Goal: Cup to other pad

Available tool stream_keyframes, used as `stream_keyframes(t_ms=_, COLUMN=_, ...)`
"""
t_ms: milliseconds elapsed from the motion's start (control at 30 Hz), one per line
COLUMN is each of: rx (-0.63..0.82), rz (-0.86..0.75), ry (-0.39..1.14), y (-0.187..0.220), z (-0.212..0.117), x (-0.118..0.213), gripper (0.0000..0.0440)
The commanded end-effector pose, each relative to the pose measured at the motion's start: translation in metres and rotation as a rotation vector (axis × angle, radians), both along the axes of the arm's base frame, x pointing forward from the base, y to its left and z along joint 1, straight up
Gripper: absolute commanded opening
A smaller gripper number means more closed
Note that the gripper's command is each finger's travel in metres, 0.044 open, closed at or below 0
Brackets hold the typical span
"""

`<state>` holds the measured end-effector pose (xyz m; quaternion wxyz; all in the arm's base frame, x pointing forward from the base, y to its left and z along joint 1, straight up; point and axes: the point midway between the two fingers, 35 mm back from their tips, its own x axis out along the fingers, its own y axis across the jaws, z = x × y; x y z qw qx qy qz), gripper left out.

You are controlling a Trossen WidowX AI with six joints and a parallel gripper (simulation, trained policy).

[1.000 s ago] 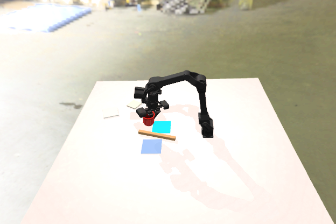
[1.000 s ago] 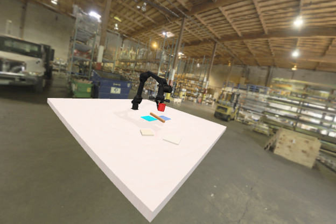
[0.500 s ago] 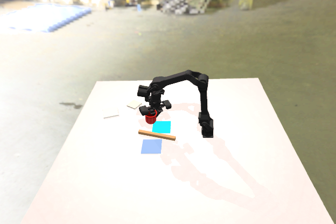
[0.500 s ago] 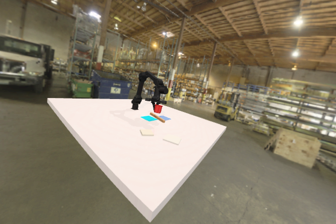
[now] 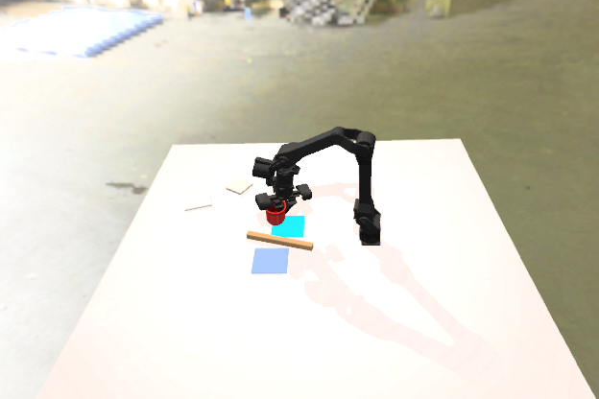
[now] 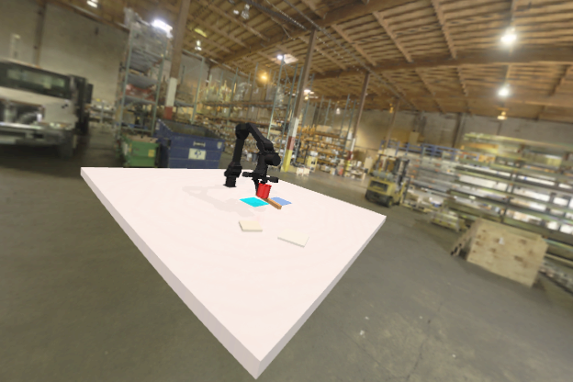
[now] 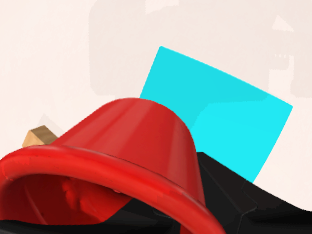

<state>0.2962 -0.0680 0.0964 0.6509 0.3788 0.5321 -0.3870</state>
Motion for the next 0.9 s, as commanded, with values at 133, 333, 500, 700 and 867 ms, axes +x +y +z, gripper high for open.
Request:
stream_keyframes(t_ms=133, rx=-0.005, rz=-0.018, ry=0.006, y=-0.002, z=-0.014, x=-0.013, gripper=0.0005)
stream_keyframes(t_ms=333, rx=-0.009, rz=-0.037, ry=0.008, y=-0.006, z=-0.026, x=-0.02, gripper=0.0034)
stream_keyframes(t_ms=500, rx=-0.012, rz=-0.055, ry=-0.038, y=-0.011, z=-0.024, x=-0.018, gripper=0.0128)
stream_keyframes(t_ms=700, rx=-0.003, rz=-0.055, ry=-0.089, y=-0.011, z=-0.015, x=-0.019, gripper=0.016)
stream_keyframes(t_ms=867, rx=0.002, rz=-0.051, ry=-0.121, y=-0.011, z=-0.008, x=-0.022, gripper=0.0179)
